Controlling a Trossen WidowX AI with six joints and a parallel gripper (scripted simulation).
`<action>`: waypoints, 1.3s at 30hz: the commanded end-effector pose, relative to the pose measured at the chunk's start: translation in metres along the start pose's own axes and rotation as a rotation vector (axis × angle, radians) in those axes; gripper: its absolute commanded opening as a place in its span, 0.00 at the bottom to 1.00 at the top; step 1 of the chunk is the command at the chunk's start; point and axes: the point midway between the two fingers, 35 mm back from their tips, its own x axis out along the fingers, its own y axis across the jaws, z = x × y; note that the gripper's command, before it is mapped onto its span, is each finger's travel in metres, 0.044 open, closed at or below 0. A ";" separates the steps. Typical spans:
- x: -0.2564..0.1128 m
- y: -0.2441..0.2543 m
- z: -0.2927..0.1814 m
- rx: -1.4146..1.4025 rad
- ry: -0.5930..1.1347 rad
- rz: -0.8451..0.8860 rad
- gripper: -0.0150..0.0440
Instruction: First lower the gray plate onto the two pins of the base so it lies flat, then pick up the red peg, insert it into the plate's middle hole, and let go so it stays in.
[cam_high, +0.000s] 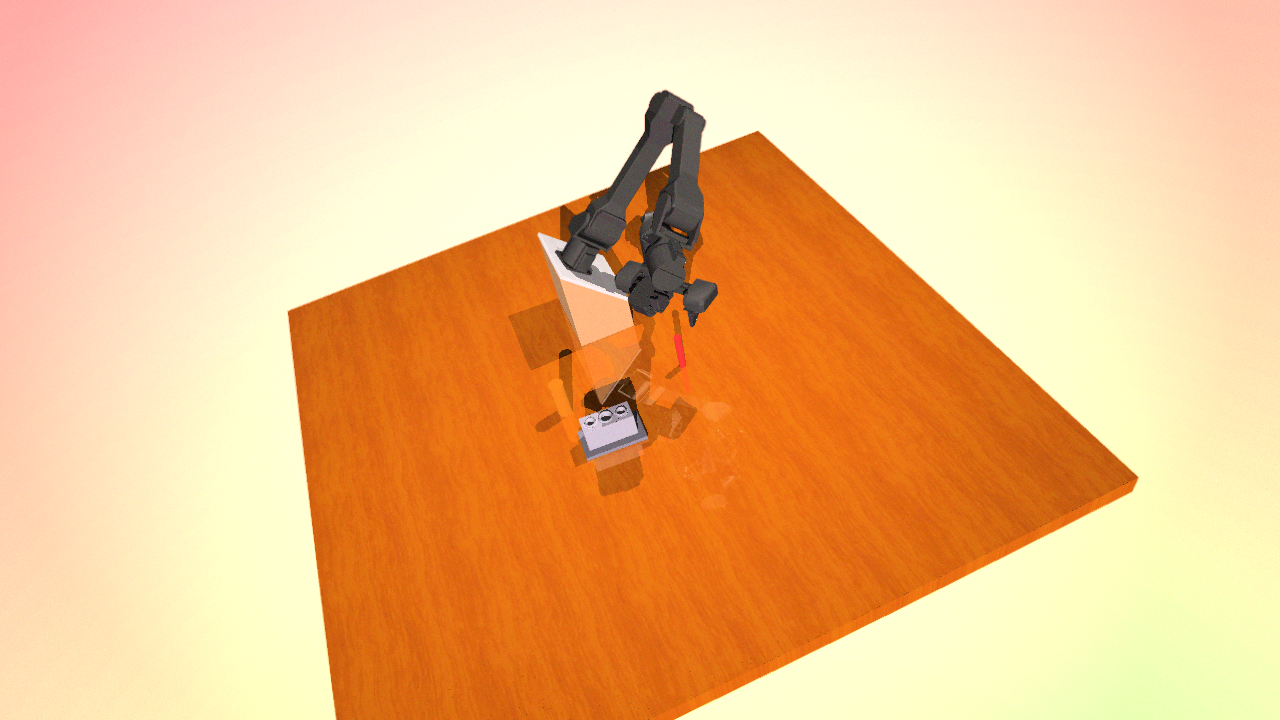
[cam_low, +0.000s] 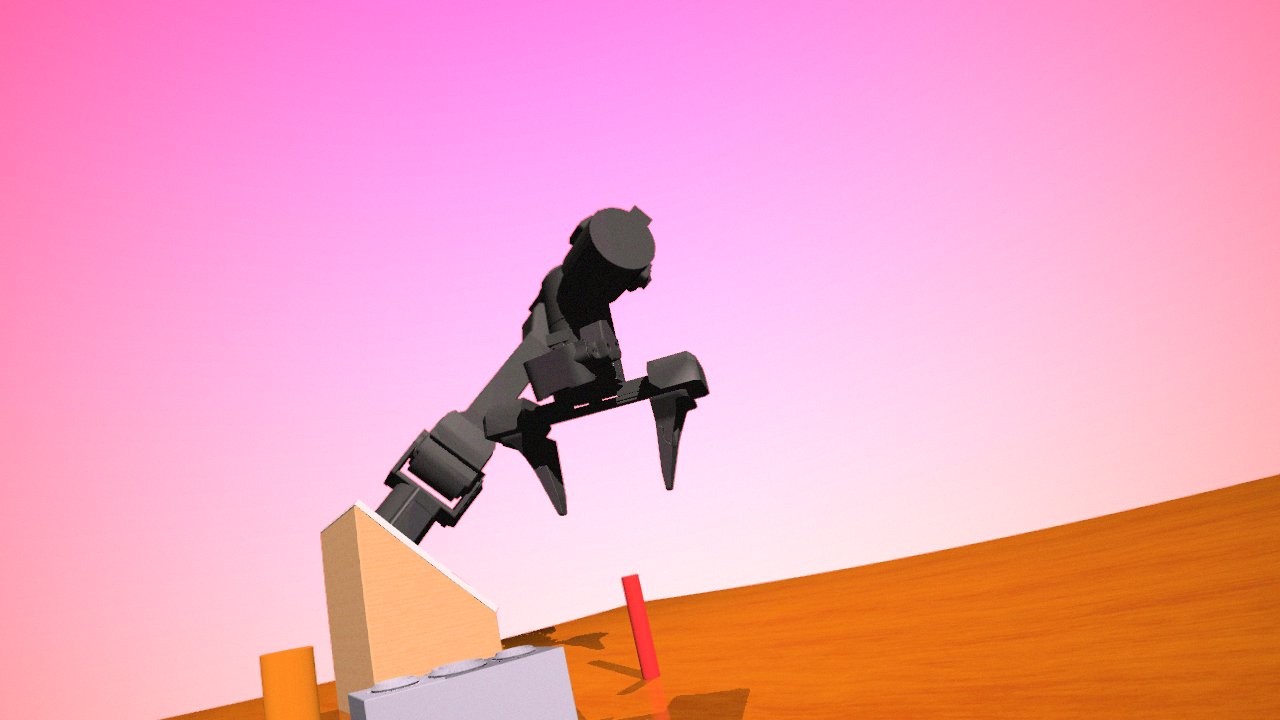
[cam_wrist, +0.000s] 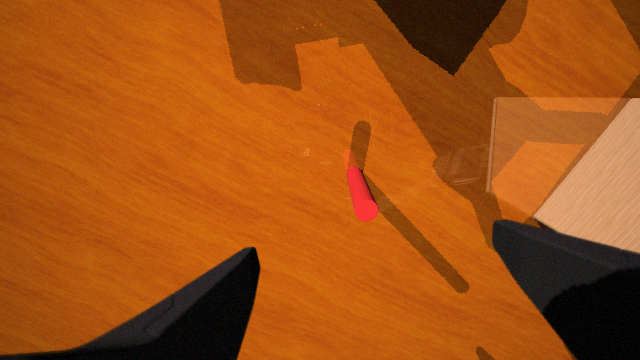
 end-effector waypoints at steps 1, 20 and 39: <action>0.002 -0.003 -0.012 0.160 0.012 0.010 1.00; 0.038 -0.004 -0.012 0.159 0.013 0.011 1.00; 0.064 -0.003 -0.011 0.159 0.011 0.010 1.00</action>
